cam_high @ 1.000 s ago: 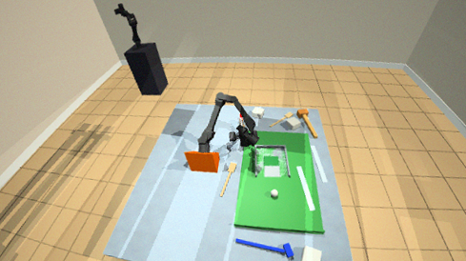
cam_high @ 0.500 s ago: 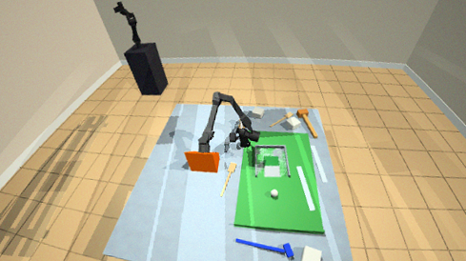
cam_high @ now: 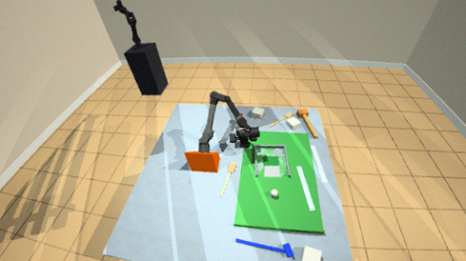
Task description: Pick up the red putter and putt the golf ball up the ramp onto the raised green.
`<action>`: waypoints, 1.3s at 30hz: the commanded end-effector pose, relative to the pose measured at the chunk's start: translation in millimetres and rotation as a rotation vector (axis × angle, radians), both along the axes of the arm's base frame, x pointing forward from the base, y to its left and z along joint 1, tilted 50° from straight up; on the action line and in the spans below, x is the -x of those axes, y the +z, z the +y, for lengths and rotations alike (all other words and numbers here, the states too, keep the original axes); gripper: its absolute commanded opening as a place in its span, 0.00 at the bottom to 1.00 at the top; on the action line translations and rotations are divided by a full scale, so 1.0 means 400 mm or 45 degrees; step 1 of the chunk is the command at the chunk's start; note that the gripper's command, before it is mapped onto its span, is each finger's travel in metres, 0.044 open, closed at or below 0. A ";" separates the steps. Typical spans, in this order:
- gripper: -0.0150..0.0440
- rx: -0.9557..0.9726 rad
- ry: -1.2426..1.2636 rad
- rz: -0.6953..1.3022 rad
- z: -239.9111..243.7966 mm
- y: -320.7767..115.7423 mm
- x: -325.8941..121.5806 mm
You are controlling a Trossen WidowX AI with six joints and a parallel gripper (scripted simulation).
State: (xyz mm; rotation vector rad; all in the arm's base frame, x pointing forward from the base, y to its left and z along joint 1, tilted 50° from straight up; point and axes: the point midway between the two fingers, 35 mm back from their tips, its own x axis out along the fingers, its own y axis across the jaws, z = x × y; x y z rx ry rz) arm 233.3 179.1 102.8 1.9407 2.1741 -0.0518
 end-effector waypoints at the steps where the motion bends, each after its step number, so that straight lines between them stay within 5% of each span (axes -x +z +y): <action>1: 0.96 0.000 0.000 0.000 0.000 0.000 0.000; 15: 0.33 0.000 0.000 0.000 0.000 0.000 0.000; 21: 0.25 0.001 -0.001 0.000 -0.001 0.000 0.000; 39: 0.25 0.073 -0.085 0.047 -0.101 0.058 -0.015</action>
